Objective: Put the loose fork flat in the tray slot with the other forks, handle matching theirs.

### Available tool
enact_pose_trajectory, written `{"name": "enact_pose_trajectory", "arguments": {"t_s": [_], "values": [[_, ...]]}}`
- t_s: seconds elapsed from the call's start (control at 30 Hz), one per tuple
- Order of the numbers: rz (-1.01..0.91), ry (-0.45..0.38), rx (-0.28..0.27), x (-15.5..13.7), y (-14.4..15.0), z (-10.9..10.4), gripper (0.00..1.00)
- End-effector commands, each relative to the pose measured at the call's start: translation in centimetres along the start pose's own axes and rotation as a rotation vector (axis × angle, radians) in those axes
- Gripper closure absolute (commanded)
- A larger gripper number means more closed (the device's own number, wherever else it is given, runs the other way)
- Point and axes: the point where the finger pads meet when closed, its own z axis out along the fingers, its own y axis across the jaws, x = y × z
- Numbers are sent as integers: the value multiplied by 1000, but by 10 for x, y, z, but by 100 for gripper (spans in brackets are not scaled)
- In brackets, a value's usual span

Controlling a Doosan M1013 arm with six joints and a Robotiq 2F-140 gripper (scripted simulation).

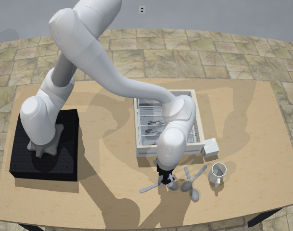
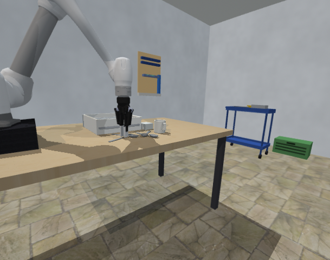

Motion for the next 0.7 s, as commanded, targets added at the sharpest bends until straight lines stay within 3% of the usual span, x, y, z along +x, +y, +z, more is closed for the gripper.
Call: {"name": "enact_pose_trajectory", "arguments": {"t_s": [0.0,0.2,0.23,0.67], "values": [[-4,-3,3,-1,-4,5,84],[-4,-3,3,-1,-4,5,84],[-4,-3,3,-1,-4,5,99],[-4,-3,3,-1,-4,5,99]]}}
